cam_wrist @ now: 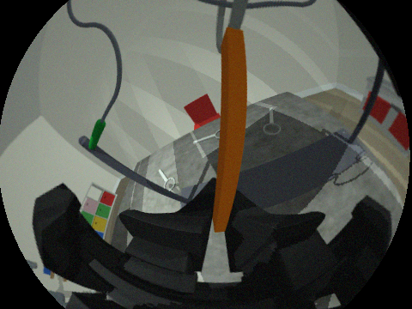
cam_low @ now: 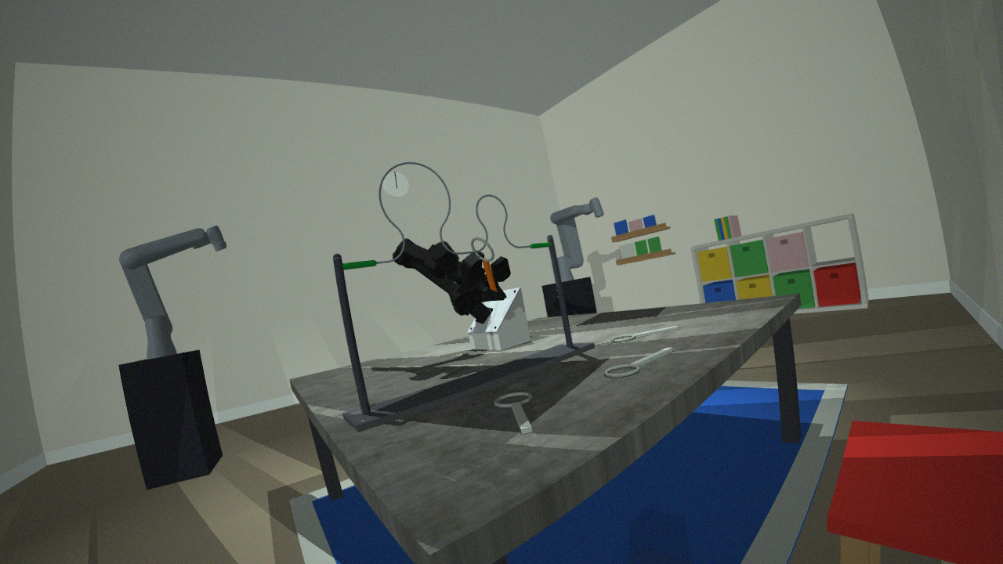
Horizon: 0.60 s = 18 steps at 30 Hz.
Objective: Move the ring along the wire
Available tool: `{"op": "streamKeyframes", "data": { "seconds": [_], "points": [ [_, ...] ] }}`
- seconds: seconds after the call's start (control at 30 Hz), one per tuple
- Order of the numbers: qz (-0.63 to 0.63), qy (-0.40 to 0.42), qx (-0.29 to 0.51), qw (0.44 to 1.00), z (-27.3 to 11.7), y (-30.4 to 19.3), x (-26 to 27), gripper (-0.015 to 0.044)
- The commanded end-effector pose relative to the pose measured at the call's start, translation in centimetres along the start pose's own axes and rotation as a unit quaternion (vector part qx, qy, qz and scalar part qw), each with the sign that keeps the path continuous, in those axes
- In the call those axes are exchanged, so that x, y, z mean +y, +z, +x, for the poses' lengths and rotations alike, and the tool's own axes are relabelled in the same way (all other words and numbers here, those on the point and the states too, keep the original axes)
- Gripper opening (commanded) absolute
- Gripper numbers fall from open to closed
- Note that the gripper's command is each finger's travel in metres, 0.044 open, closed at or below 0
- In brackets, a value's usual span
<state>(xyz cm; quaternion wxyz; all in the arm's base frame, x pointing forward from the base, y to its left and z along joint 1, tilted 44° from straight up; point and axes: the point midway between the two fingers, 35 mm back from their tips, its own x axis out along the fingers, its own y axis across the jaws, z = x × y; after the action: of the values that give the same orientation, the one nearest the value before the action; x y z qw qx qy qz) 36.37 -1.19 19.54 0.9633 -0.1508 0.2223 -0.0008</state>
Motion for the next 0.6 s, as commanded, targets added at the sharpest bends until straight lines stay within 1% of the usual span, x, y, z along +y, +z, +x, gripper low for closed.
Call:
{"op": "streamKeyframes", "data": {
  "seconds": [0.0,0.57],
  "points": [
    [0.037,0.025,0.002,0.999,-0.3,0.2,1.5,-0.015],
    [0.218,0.13,0.026,0.967,-2.1,1.8,7.7,-0.015]
  ]
}}
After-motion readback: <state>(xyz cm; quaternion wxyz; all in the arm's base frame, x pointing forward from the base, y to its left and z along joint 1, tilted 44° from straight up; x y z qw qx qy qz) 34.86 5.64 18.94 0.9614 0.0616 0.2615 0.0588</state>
